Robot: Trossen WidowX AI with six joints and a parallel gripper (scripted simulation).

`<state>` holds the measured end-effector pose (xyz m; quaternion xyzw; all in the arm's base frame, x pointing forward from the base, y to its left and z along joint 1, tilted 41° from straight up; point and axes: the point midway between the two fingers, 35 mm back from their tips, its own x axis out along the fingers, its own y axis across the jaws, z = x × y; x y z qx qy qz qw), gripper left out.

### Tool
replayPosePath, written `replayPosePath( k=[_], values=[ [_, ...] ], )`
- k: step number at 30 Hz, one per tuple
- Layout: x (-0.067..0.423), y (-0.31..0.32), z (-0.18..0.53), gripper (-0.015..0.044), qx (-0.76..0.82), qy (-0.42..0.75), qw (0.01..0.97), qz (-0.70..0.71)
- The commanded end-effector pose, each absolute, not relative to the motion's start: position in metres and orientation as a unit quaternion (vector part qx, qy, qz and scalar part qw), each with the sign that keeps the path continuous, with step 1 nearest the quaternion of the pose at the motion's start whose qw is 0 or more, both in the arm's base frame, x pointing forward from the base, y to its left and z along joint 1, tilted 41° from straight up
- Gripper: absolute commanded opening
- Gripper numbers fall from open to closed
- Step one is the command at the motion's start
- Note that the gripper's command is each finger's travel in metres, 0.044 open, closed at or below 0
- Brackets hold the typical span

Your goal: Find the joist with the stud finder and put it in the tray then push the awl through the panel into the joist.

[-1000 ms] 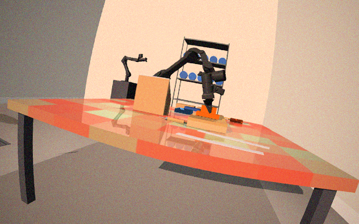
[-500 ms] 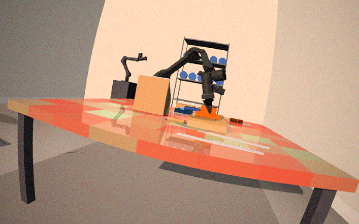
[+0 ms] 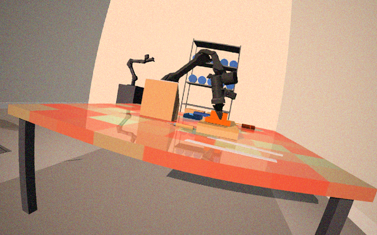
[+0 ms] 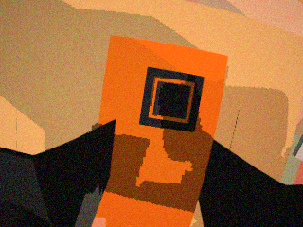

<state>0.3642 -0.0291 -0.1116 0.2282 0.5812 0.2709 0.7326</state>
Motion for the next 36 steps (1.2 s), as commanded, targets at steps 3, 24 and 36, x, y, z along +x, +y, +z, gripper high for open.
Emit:
replayPosePath(
  k=[3,24,36],
  values=[
    [0.365,-0.037,-0.119,0.0,0.226,0.583,0.733,0.27],
    [0.37,-0.062,-0.139,0.0,0.225,0.583,0.733,0.269],
    [0.372,-0.076,-0.151,0.0,0.225,0.583,0.733,0.269]
  ],
)
